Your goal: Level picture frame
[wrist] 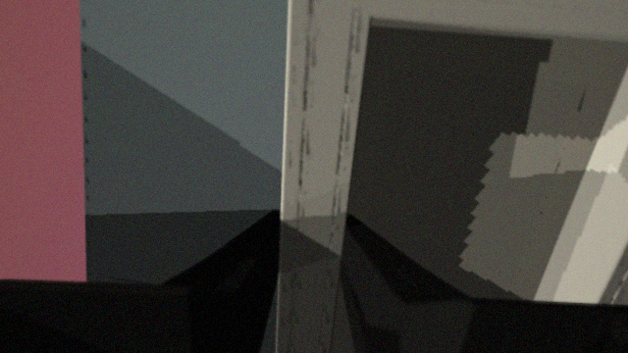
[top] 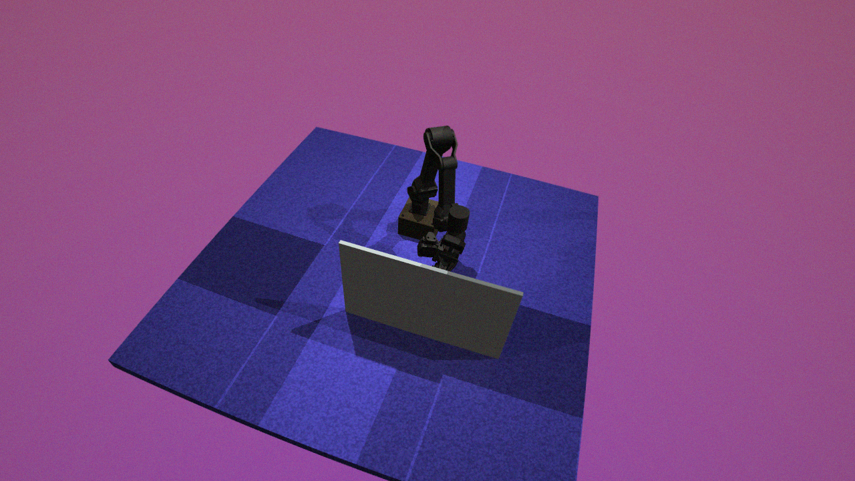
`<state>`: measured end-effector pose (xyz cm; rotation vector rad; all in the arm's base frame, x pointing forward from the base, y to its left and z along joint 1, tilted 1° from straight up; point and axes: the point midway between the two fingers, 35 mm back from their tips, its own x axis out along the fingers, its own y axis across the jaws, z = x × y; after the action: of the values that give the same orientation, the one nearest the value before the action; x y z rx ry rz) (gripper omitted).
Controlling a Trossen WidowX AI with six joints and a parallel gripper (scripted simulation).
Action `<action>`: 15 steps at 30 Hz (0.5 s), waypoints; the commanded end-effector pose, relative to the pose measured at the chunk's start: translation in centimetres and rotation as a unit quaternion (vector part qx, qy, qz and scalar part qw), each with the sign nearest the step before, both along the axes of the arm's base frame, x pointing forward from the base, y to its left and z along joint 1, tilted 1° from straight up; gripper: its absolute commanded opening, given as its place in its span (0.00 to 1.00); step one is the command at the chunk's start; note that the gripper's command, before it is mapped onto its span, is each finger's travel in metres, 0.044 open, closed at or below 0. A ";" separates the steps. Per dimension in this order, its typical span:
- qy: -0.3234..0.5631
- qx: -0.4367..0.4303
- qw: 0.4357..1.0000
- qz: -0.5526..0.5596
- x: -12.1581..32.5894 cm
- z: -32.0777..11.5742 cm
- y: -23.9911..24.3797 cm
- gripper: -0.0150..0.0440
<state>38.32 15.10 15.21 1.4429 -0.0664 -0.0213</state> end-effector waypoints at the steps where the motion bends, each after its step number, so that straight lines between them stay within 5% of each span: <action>1: -0.005 0.005 1.000 0.000 0.0 0.5 0.0 0.25; 15: -0.005 0.005 1.000 0.000 0.0 0.3 0.0 0.25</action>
<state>38.33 15.10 15.30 1.4456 -0.0694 -0.0188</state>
